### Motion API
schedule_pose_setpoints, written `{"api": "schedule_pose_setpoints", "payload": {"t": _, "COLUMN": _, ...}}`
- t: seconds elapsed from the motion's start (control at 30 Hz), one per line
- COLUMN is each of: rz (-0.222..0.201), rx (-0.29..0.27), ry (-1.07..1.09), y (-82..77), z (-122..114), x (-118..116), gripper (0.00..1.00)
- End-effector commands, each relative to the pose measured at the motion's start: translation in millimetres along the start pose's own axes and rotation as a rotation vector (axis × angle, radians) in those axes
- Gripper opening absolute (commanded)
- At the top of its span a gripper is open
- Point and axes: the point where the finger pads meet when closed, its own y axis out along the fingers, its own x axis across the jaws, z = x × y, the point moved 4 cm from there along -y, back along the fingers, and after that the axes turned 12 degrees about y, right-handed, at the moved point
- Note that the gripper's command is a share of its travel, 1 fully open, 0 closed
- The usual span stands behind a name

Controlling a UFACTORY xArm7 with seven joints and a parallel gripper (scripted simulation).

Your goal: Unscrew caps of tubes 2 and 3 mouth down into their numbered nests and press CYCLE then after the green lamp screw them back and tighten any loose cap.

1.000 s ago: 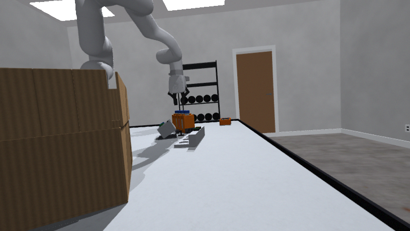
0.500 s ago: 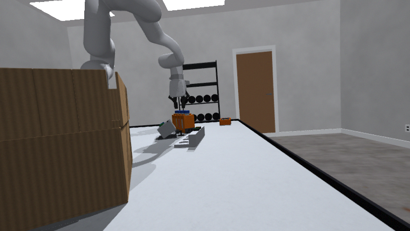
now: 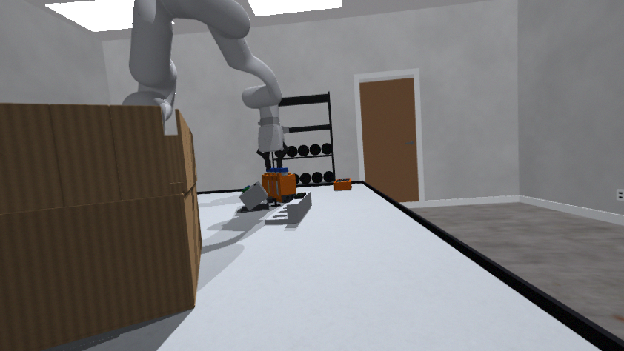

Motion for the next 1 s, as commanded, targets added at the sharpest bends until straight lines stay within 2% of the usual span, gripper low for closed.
{"api": "schedule_pose_setpoints", "payload": {"t": 0.0, "rz": -0.001, "rx": 0.005, "ry": 0.0, "y": 0.0, "z": 1.4, "x": 0.1, "gripper": 0.46}}
{"api": "schedule_pose_setpoints", "payload": {"t": 0.63, "rz": -0.001, "rx": 0.005, "ry": 0.0, "y": 7.0, "z": 1.4, "x": 0.1, "gripper": 0.46}}
{"api": "schedule_pose_setpoints", "payload": {"t": 0.67, "rz": -0.001, "rx": 0.005, "ry": 0.0, "y": 7.0, "z": 1.4, "x": 0.1, "gripper": 0.0}}
{"api": "schedule_pose_setpoints", "payload": {"t": 0.97, "rz": -0.001, "rx": 0.005, "ry": 0.0, "y": 6.9, "z": 1.4, "x": 0.1, "gripper": 0.0}}
